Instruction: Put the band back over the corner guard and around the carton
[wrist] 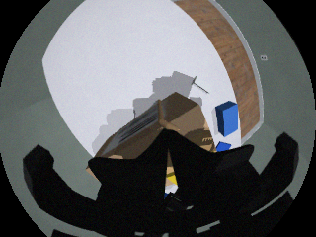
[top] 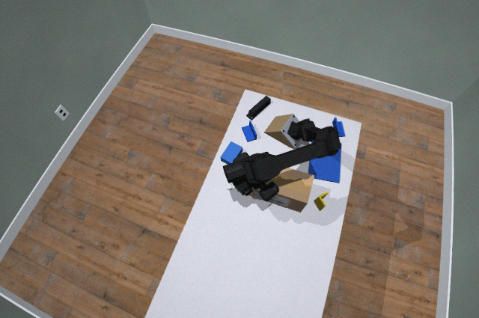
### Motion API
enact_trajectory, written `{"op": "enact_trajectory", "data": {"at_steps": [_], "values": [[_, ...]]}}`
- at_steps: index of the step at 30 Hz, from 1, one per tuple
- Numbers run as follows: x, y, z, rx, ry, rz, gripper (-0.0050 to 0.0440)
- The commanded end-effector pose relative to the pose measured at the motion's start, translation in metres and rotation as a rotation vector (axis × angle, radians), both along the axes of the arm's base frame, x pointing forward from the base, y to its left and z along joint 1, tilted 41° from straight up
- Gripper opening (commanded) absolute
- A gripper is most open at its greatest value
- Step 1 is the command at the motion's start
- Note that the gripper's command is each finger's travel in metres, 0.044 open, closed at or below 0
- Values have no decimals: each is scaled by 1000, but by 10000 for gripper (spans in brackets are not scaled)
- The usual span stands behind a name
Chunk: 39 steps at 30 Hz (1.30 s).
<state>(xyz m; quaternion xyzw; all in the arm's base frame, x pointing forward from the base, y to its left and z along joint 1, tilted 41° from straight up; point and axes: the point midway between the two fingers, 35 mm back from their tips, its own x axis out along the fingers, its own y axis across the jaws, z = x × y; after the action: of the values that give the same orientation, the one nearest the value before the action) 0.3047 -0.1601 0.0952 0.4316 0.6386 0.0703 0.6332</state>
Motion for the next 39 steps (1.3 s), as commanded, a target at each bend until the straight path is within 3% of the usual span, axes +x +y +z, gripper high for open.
{"op": "enact_trajectory", "data": {"at_steps": [1, 34, 39], "values": [[-2, -6, -7, -12, 12, -2, 0], [0, 1, 0, 0, 0, 0, 0], [-9, -24, 31, -27, -7, -81, 0]]}}
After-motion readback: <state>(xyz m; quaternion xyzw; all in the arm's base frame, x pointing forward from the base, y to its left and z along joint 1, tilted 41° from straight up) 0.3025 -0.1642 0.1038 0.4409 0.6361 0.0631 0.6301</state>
